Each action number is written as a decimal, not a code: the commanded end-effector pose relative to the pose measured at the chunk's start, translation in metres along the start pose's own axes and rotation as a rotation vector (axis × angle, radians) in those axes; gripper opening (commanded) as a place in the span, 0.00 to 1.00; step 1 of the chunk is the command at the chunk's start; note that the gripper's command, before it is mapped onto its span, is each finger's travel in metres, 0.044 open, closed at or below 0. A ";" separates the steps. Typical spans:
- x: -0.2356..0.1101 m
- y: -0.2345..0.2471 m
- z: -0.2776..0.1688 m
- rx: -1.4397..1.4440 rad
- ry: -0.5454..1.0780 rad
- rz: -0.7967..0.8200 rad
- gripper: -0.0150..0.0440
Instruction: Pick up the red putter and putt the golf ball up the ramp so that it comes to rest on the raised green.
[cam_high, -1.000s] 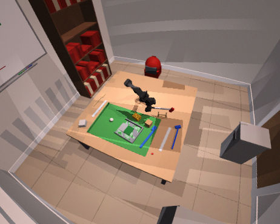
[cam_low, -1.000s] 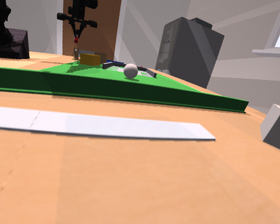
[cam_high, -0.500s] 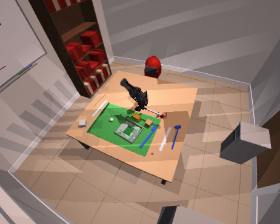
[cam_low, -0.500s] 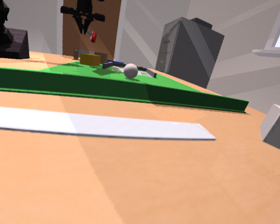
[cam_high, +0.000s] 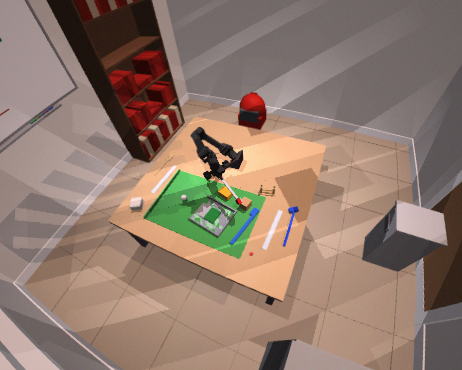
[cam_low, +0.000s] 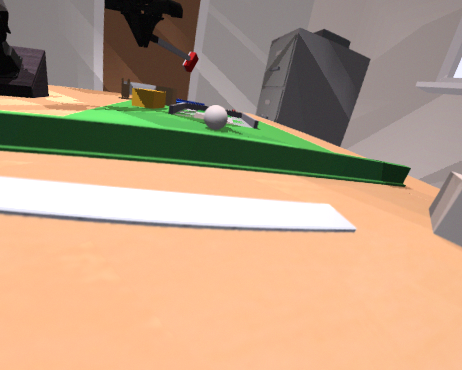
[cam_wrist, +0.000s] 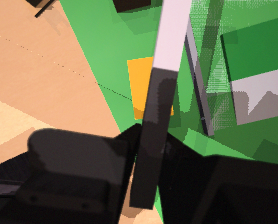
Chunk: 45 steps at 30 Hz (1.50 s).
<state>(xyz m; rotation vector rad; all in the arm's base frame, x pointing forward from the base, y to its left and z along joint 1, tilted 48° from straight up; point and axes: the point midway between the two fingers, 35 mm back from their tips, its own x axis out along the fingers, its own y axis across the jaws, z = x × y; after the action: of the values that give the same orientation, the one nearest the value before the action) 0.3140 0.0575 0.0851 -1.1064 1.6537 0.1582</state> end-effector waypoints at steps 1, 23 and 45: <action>-0.009 -0.015 -0.018 0.105 -0.009 -0.022 0.25; -0.040 -0.079 -0.155 0.784 -0.003 -0.148 0.25; -0.035 -0.092 -0.231 1.137 0.081 -0.228 0.25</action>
<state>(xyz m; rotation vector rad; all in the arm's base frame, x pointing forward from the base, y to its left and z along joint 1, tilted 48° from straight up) 0.2179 -0.1064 0.2519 -0.3837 1.2886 -0.8740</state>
